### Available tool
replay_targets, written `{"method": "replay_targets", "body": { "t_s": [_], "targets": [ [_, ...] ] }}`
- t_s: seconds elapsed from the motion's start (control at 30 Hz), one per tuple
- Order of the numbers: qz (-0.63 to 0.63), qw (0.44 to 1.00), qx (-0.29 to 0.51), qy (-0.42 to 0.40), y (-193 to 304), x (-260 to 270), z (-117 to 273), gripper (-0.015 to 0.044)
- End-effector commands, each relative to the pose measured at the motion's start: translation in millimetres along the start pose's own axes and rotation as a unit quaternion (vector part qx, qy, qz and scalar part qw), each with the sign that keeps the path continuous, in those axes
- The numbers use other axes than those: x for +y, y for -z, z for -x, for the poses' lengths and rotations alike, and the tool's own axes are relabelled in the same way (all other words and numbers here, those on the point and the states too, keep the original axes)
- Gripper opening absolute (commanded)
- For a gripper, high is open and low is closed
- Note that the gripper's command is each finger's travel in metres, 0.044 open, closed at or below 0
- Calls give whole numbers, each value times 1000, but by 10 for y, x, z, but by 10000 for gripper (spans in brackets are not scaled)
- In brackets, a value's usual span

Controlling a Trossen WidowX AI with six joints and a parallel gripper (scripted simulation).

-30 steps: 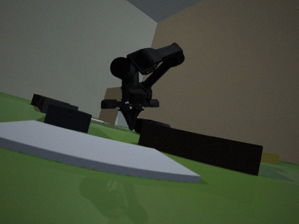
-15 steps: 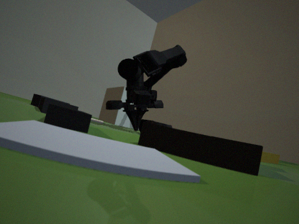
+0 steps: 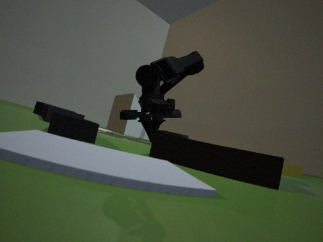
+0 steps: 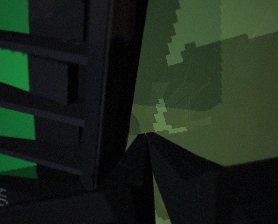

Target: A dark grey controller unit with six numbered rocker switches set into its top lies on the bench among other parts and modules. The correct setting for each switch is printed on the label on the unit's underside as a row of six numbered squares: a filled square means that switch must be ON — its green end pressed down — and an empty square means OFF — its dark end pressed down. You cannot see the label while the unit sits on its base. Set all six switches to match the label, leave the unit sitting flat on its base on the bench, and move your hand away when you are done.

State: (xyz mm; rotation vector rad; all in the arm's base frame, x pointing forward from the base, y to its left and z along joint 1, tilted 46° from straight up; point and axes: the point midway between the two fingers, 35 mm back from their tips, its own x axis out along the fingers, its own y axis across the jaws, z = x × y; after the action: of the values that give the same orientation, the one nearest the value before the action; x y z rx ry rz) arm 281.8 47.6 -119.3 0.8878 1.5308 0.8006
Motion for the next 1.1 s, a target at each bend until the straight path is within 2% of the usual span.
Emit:
{"method": "replay_targets", "body": {
  "t_s": [0.0,0.67,1.07],
  "targets": [
    [4,1000,1,-4,-28,84,-38,0],
    [4,1000,1,-4,-122,253,-88,0],
    [4,1000,1,-1,25,-337,653,0]
  ]
}}
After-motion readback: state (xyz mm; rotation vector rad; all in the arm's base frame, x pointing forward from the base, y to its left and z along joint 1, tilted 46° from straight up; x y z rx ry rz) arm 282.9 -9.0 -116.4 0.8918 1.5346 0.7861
